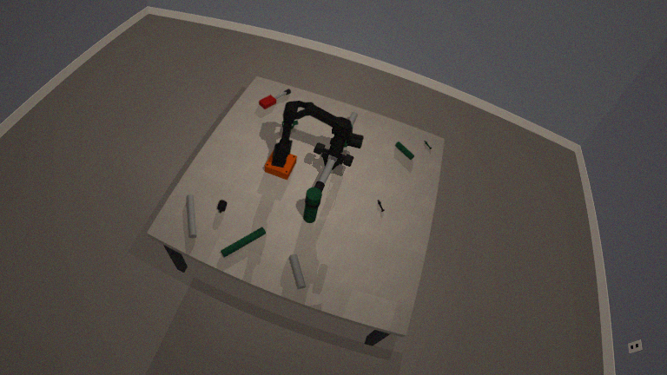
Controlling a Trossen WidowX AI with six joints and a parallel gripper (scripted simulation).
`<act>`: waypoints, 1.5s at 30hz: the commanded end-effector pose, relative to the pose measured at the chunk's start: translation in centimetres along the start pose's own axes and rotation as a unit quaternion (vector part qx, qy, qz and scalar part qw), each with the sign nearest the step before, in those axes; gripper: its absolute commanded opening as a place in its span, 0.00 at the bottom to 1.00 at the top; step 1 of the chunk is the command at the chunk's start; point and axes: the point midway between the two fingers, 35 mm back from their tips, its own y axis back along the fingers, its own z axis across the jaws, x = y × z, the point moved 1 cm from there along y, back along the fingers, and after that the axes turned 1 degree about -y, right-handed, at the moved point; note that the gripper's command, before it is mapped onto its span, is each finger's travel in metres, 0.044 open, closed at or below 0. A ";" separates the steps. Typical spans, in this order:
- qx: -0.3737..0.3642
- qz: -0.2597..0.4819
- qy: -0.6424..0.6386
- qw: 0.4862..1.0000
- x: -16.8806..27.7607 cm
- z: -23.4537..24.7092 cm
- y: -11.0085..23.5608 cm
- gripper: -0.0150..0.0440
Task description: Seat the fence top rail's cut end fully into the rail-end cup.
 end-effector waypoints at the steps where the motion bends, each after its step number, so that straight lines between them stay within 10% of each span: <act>1: 0.001 0.005 -0.001 1.000 0.2 0.0 0.2 0.25; 45: 0.000 0.001 0.000 1.000 1.1 0.0 -0.1 0.25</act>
